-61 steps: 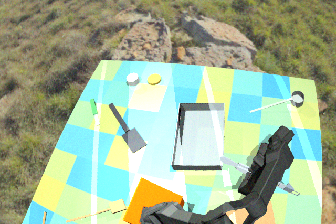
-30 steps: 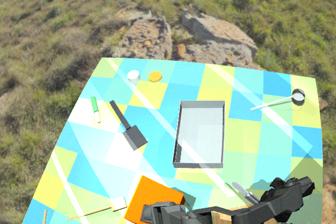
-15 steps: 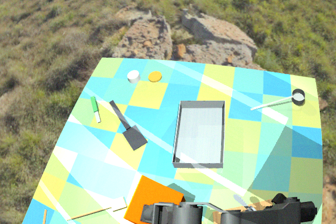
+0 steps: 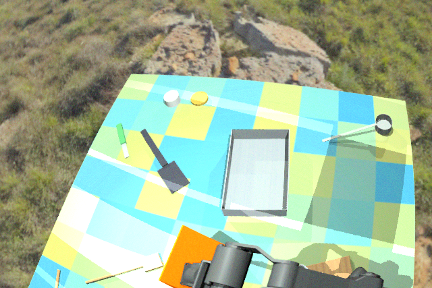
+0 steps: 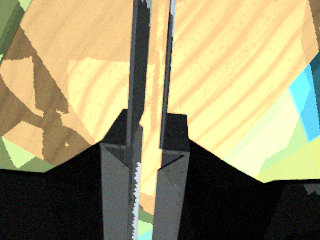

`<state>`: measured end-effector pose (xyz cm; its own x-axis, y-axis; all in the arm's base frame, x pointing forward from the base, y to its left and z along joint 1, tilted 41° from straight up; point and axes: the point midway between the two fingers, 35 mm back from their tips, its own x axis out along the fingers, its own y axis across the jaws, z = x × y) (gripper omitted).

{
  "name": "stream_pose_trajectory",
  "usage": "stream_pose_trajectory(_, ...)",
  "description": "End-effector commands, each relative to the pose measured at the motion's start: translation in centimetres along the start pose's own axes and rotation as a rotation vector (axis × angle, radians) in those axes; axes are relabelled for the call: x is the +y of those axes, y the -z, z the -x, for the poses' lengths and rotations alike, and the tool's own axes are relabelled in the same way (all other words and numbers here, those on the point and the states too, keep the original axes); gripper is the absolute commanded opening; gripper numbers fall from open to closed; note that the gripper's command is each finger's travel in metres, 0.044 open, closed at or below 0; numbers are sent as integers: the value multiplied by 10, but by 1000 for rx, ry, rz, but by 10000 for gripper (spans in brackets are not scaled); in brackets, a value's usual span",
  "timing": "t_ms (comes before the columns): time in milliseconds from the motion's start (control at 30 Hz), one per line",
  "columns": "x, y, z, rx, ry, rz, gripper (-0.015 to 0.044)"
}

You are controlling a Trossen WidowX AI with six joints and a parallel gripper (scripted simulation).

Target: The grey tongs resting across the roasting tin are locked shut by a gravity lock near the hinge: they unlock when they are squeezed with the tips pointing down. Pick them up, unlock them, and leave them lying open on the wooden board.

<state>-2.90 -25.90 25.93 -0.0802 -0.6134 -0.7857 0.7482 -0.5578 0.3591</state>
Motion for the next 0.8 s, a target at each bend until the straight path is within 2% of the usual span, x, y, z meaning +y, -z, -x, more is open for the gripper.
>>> stream_pose_trajectory(0, -10, -7, 6, -23, -13, -12, -150)
stream_pose_trajectory(567, -28, -18, 16, -70, -25, -34, -150)
stream_pose_trajectory(767, -27, -20, 9, -154, -4, 10, -150)
